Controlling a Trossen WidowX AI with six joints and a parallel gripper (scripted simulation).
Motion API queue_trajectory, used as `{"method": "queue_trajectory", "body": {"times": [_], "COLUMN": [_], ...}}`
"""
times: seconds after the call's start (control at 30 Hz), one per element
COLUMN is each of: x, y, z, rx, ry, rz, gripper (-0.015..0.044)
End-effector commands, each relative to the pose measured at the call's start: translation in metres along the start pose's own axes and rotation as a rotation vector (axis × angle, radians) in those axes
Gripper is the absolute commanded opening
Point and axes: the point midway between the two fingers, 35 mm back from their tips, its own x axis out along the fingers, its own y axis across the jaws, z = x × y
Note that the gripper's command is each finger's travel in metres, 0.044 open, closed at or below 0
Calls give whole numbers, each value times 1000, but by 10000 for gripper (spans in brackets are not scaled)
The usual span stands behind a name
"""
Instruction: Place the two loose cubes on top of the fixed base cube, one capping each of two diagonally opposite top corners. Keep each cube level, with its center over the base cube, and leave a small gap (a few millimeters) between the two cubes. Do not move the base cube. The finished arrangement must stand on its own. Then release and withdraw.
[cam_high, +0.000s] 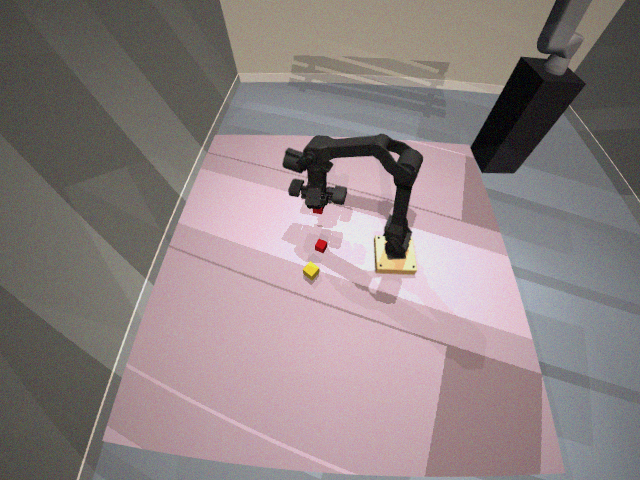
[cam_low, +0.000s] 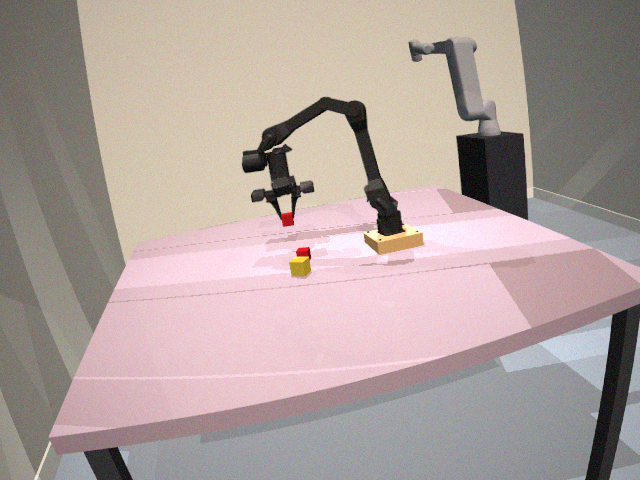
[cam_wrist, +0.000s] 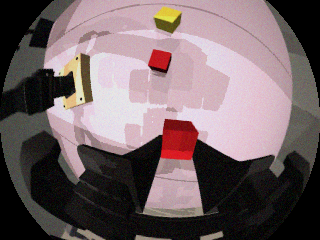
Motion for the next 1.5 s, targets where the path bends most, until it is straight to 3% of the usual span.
{"method": "queue_trajectory", "body": {"times": [0.0,0.27,1.47], "x": [-17,-24,-6], "y": [-1,-1,-16], "z": [1,5,117], "rx": [4,30,639], "ry": [-2,-3,-25], "rz": [-14,-14,-9], "gripper": [105,105,105]}}
